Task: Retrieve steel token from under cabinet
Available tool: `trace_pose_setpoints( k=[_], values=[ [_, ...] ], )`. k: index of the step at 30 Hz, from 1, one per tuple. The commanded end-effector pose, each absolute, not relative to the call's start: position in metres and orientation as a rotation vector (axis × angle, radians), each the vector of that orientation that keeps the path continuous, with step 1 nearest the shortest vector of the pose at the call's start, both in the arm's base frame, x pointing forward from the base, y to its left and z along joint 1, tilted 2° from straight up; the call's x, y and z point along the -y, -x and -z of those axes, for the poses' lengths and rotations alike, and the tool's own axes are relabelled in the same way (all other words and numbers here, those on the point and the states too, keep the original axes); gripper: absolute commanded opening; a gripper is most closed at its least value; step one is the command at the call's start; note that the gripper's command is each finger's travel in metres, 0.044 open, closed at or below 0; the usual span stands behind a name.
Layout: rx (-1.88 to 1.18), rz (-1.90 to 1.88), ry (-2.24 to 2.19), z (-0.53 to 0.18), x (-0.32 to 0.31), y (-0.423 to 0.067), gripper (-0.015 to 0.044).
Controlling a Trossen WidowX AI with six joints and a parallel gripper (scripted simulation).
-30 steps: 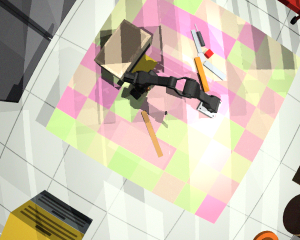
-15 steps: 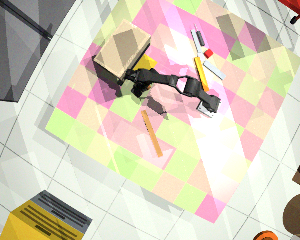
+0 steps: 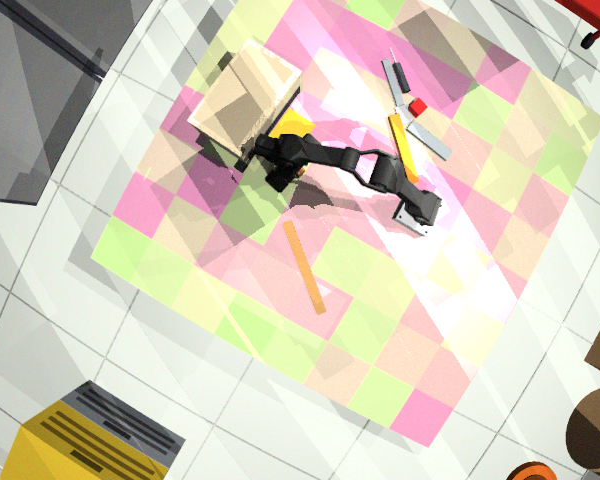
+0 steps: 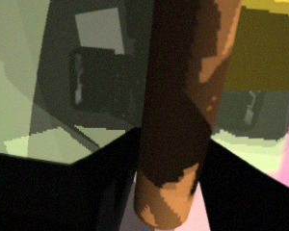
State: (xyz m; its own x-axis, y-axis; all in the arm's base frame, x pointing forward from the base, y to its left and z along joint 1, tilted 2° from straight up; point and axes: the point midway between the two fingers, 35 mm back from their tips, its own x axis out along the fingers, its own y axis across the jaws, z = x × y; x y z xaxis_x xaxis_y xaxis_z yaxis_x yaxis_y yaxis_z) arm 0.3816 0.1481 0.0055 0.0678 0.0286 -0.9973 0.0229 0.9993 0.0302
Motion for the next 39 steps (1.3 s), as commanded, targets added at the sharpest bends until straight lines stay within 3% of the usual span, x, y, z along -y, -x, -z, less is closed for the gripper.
trace_pose_setpoints(
  k=[1,39],
  values=[
    [-1.499,0.011,-0.041,-0.004,-0.139,-0.383,0.0000],
    [-1.501,0.012,-0.040,-0.003,-0.132,-0.369,0.0000]
  ],
)
